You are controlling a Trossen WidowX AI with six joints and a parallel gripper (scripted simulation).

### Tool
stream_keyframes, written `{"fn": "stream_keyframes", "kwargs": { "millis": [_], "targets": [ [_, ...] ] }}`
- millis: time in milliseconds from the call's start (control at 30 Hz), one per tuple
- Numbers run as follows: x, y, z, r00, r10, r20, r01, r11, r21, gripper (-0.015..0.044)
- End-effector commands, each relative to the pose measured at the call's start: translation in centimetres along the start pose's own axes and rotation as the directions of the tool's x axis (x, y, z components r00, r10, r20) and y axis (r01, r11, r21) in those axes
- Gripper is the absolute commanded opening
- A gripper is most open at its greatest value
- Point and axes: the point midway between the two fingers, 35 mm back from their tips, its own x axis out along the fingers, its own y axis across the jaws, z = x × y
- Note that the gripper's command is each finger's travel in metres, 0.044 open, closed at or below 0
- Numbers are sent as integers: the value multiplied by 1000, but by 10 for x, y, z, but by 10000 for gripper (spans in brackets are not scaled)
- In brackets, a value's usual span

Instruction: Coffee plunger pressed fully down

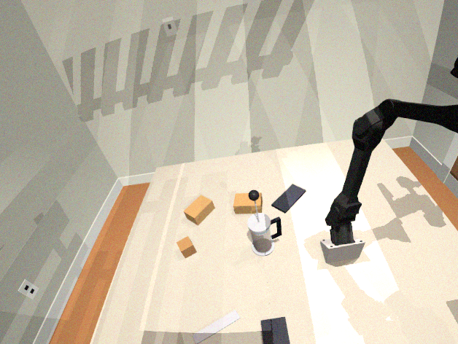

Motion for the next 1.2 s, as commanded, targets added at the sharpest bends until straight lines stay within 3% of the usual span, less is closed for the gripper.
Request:
{"fn": "stream_keyframes", "kwargs": {
  "millis": [0,133,267,400,533,667,833,1000,1167],
  "targets": [
    [-1,2,-2,1000,9,-6,-9,1000,13,426],
    [-14,23,-24,987,135,-88,-116,975,192,440],
    [-47,59,-58,911,354,-211,-218,849,481,440],
    [-93,91,-85,770,561,-306,-199,666,719,440],
    [-150,116,-104,569,735,-369,-69,490,869,440],
    [-199,132,-113,399,826,-398,108,389,915,440],
    [-283,138,-117,70,917,-394,374,342,862,440],
    [-369,124,-110,-263,900,-347,568,435,698,440],
    [-446,91,-96,-551,787,-277,626,609,486,440]
  ]
}}
